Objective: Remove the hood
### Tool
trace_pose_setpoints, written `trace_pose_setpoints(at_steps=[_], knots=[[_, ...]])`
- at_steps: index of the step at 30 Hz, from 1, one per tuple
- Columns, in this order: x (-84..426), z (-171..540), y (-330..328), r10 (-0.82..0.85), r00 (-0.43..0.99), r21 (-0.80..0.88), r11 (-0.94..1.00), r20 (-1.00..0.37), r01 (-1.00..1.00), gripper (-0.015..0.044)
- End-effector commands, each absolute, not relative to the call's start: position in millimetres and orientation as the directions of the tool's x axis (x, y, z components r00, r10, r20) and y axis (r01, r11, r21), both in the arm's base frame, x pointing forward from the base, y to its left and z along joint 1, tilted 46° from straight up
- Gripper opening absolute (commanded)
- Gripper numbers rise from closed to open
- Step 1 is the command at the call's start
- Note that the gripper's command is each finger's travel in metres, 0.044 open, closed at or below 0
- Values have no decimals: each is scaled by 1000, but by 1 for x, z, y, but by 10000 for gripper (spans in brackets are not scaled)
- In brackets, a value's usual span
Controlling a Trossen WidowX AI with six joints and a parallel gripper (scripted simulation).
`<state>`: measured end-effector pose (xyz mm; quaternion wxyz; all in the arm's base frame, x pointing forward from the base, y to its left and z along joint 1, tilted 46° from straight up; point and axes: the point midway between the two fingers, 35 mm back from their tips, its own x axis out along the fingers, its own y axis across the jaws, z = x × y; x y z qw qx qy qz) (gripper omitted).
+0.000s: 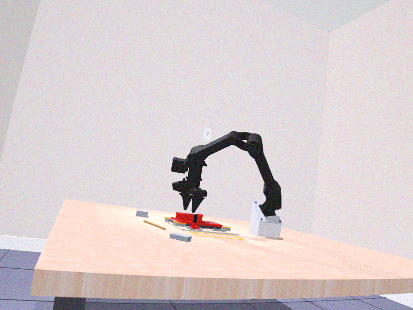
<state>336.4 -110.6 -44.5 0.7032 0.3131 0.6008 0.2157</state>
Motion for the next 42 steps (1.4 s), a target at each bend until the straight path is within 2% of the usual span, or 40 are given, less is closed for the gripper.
trace_pose_setpoints(at_steps=[1,42], knots=[[335,-48,-105,685,181,705,705,-705,78,440],[339,-61,-92,686,181,706,704,-705,77,440]])
